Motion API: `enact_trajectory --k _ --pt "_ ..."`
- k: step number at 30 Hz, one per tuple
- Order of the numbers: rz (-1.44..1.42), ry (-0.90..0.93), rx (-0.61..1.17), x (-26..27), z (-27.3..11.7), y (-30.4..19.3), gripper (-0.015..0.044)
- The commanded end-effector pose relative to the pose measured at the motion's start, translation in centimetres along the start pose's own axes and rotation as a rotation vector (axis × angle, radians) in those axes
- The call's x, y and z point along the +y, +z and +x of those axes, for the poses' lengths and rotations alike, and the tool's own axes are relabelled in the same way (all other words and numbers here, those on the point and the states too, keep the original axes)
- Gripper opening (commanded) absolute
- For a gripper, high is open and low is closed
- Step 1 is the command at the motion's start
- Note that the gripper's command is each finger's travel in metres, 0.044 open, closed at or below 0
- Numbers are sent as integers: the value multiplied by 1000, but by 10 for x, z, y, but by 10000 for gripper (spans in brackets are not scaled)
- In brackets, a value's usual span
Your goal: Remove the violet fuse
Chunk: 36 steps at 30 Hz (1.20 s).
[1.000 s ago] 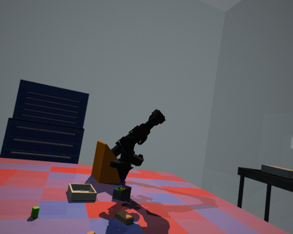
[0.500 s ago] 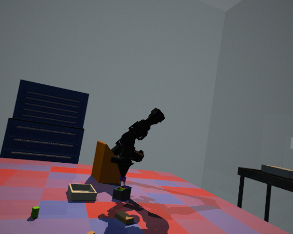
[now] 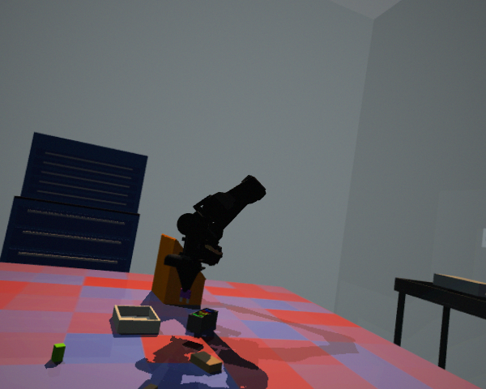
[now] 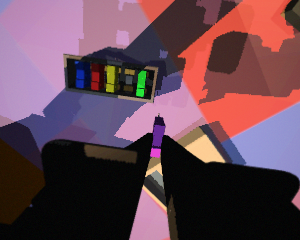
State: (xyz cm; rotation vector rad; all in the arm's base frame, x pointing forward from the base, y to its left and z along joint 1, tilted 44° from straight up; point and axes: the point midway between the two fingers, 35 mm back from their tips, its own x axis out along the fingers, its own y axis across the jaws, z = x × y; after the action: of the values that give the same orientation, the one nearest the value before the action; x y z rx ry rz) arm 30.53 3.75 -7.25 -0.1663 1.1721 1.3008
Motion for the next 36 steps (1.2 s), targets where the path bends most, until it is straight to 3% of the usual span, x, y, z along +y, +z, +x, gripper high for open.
enact_trajectory --k 1,18,36 --pt "-2 -5 2 -14 -2 -14 0" --pt "-6 1 -1 -65 2 -100 0" --pt "-6 2 -1 -66 26 -100 0"
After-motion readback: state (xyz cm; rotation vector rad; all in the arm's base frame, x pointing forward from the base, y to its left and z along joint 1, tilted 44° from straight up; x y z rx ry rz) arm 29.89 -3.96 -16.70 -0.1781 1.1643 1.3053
